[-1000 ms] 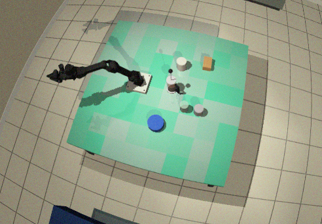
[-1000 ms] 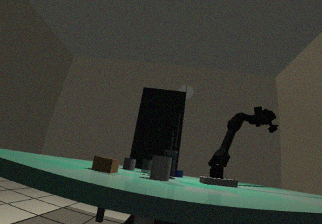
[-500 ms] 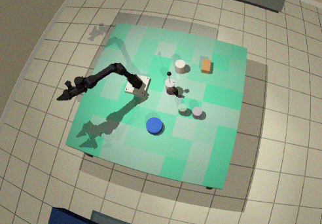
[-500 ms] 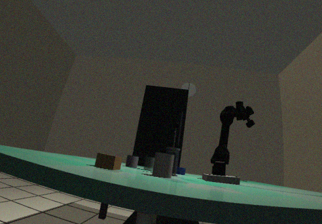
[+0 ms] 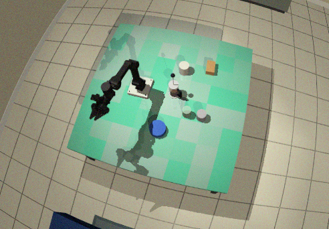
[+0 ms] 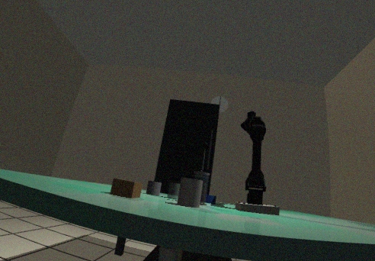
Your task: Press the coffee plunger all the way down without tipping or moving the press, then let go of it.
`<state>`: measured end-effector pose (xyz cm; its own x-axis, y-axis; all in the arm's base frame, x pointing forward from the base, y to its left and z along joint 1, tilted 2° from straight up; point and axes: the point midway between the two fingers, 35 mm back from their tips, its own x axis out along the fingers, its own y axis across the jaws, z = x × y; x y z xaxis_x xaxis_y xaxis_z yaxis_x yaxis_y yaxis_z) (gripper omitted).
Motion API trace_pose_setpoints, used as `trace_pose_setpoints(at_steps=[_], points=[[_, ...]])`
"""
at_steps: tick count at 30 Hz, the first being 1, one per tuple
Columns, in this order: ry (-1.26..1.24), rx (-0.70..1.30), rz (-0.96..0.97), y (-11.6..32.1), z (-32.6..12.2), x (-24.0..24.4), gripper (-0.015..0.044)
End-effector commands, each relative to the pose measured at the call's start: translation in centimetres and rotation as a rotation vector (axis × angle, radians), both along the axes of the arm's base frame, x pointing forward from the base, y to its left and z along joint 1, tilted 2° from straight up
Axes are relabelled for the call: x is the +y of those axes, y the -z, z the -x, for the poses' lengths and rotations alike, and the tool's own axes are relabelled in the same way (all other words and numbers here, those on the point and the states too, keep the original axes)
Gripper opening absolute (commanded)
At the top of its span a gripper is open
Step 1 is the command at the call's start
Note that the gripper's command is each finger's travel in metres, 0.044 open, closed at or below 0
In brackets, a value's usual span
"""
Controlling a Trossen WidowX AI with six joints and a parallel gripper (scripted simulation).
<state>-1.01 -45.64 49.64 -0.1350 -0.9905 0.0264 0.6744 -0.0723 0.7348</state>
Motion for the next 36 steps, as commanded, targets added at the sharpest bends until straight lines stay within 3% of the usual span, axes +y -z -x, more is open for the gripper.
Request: trace_pose_setpoints(at_steps=[1,10,18,26,36], points=[[-0.174,0.078,-0.052,0.6,-7.0,2.9,0.044],[-0.57,0.282,-0.116,2.6,-19.2,12.6,0.044],[-0.97,0.512,-0.103,5.4,-25.6,24.9,0.044],[-1.384,0.765,0.002,9.0,-26.2,37.3,0.044],[-1.827,1.044,0.243,14.0,-21.3,48.3,0.044]])
